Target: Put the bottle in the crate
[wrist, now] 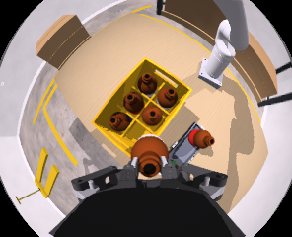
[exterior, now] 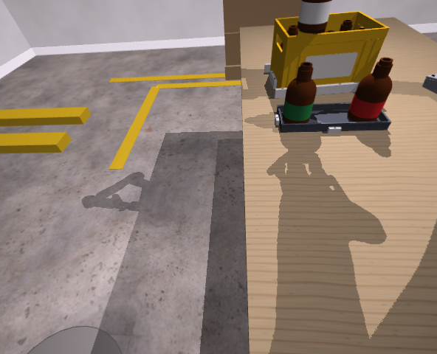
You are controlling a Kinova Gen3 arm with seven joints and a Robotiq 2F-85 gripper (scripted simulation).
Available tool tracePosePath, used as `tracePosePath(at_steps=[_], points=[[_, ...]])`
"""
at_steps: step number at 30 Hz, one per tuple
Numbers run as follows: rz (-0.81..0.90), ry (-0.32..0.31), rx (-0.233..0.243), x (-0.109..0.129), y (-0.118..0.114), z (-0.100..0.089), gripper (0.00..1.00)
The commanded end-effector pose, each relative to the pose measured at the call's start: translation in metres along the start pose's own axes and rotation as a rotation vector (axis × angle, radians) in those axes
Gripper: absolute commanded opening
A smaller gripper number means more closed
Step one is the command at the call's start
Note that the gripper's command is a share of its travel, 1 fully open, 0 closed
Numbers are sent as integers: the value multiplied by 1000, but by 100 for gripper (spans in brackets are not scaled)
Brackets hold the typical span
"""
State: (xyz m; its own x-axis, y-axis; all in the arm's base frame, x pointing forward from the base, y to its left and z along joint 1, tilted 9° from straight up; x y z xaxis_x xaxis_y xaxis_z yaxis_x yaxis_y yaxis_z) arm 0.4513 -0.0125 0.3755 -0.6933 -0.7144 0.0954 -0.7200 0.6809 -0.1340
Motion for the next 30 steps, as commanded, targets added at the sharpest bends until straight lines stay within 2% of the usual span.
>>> tracePosePath(at_steps=[1,30], points=[[8,-1,1,4,-6,0,0],[8,-1,1,23,-34,0,0]])
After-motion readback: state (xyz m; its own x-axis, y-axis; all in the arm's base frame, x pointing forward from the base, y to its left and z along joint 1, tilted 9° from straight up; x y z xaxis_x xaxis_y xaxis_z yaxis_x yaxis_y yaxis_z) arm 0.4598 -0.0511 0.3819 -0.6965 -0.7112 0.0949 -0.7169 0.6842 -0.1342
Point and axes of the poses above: the point where the finger pads meet when closed, its own z axis out along the fingers, its own y axis across the jaws, x = y × z, the point moved 6 cm from there along -z, back along the fingers, and after that the axes turned 8 degrees about -z, right-handed, at the moved point
